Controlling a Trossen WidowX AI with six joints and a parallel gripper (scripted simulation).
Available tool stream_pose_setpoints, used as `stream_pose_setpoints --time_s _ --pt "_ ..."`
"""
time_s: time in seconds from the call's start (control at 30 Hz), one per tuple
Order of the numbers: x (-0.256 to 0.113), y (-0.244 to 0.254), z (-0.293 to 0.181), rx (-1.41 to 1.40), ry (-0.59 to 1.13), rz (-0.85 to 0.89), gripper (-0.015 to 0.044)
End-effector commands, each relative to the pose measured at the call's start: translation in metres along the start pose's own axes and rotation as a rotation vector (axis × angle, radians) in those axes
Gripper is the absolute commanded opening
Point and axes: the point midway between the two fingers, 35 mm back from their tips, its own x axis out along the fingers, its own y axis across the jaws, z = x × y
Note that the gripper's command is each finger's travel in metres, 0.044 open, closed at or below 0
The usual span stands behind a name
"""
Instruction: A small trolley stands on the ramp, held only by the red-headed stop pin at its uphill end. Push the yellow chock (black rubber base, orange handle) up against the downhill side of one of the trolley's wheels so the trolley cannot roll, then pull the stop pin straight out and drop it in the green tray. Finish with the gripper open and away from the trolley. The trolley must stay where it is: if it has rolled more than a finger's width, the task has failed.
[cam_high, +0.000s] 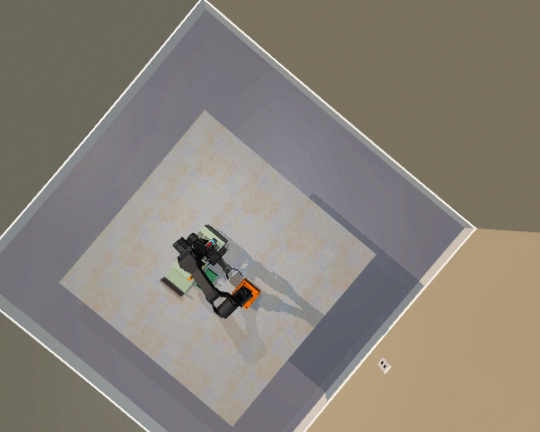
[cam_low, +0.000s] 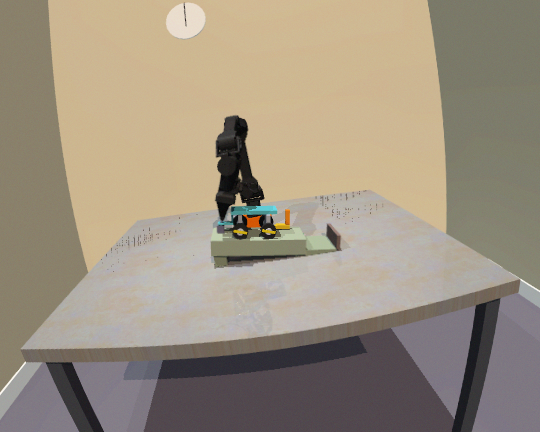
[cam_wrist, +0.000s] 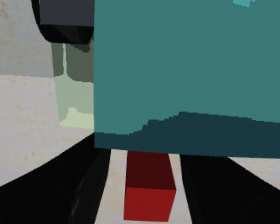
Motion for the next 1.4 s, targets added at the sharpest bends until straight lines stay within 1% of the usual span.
stream_pose_setpoints --time_s 0.0,0.3,0.33,1.37 --pt "0.000 0.000 0.000 0.000 0.000 0.000 0.0085" --pt "0.000 0.000 0.000 0.000 0.000 0.000 0.0025" --pt "0.000 0.000 0.000 0.000 0.000 0.000 0.0000" --pt "-0.023 0.002 -0.002 -0.006 0.002 0.005 0.0000"
